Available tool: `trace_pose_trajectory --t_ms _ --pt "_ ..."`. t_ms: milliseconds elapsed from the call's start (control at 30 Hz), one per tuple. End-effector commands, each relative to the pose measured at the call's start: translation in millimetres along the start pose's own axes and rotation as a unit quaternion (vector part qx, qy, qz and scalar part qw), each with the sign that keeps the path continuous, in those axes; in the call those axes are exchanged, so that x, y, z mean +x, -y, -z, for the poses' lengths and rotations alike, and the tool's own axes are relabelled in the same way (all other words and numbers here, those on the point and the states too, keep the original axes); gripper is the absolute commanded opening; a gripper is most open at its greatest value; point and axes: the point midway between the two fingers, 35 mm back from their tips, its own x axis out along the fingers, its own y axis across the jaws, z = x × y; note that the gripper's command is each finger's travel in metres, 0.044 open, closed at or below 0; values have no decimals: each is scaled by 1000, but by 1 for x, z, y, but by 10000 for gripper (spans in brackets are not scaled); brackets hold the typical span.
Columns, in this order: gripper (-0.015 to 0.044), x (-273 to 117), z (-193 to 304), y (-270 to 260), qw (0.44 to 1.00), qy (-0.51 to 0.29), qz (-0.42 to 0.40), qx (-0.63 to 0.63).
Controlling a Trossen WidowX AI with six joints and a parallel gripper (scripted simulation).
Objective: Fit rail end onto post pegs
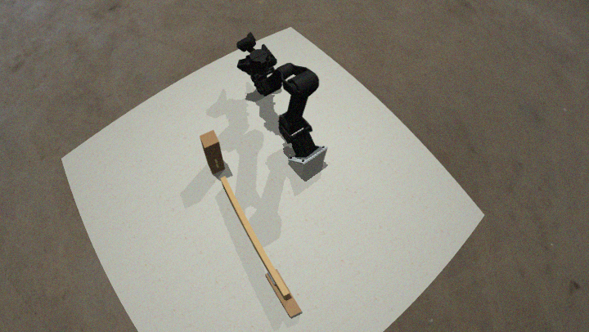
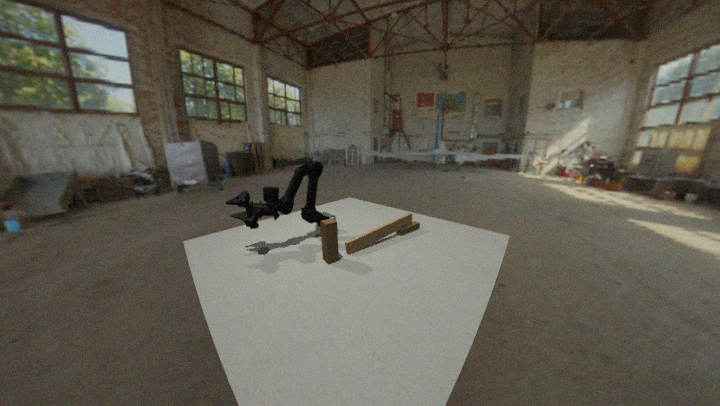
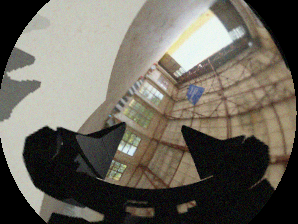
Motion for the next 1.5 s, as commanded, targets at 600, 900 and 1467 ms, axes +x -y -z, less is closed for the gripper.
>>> trace_pose_trajectory --t_ms 600,900,1467 --pt "440 -61 -221 11 876 347 -222 250" --pt "440 -141 -285 48 776 468 -307 290" --pt "440 -357 -315 128 566 646 -456 232"
